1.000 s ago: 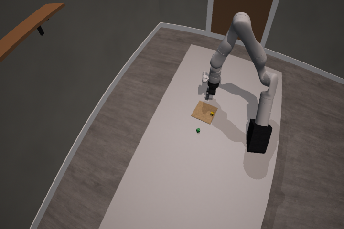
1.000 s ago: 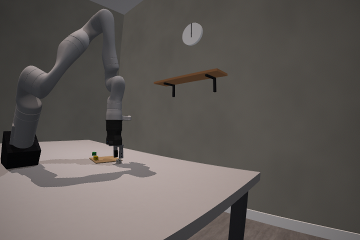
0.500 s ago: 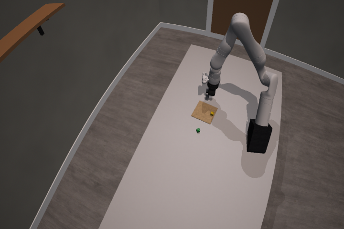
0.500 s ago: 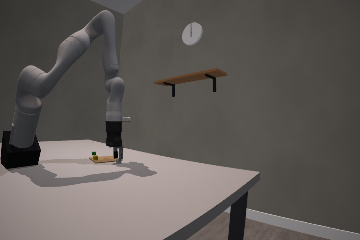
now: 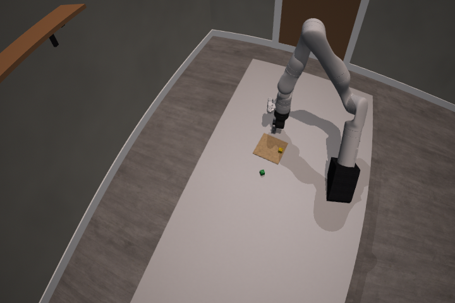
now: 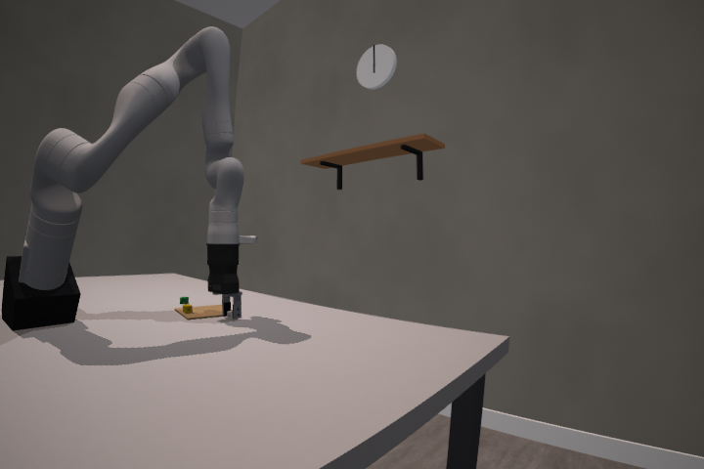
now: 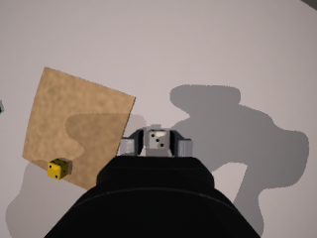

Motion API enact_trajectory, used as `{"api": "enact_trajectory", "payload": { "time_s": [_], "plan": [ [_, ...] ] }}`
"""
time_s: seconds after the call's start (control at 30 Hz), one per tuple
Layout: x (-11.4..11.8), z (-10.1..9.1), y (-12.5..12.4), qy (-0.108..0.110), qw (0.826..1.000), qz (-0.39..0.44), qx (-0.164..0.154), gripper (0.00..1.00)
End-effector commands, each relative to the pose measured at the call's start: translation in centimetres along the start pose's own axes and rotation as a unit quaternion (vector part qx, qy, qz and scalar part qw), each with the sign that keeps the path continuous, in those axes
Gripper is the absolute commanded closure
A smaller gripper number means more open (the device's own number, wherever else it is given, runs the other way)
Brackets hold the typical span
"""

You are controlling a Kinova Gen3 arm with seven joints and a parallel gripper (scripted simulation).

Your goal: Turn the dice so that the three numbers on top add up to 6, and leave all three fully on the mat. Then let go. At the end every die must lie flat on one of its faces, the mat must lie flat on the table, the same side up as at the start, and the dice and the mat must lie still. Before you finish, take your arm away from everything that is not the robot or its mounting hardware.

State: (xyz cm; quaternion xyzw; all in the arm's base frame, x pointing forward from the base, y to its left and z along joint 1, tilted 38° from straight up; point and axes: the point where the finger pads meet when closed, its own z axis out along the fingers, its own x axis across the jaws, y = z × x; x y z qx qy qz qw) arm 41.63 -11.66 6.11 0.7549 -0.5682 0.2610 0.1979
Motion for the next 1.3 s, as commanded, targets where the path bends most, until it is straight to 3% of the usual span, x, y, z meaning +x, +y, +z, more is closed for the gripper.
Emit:
{"api": "enact_trajectory", "payload": {
  "time_s": [0.0,1.17,1.2,1.27],
  "plan": [
    [0.10,0.13,0.09,0.000,1.000,0.001,-0.001,0.30],
    [0.10,0.14,0.09,0.000,1.000,0.001,-0.001,0.30],
    [0.10,0.14,0.09,0.000,1.000,0.001,-0.001,0.60],
    [0.10,0.14,0.09,0.000,1.000,0.001,-0.001,0.60]
  ]
}}
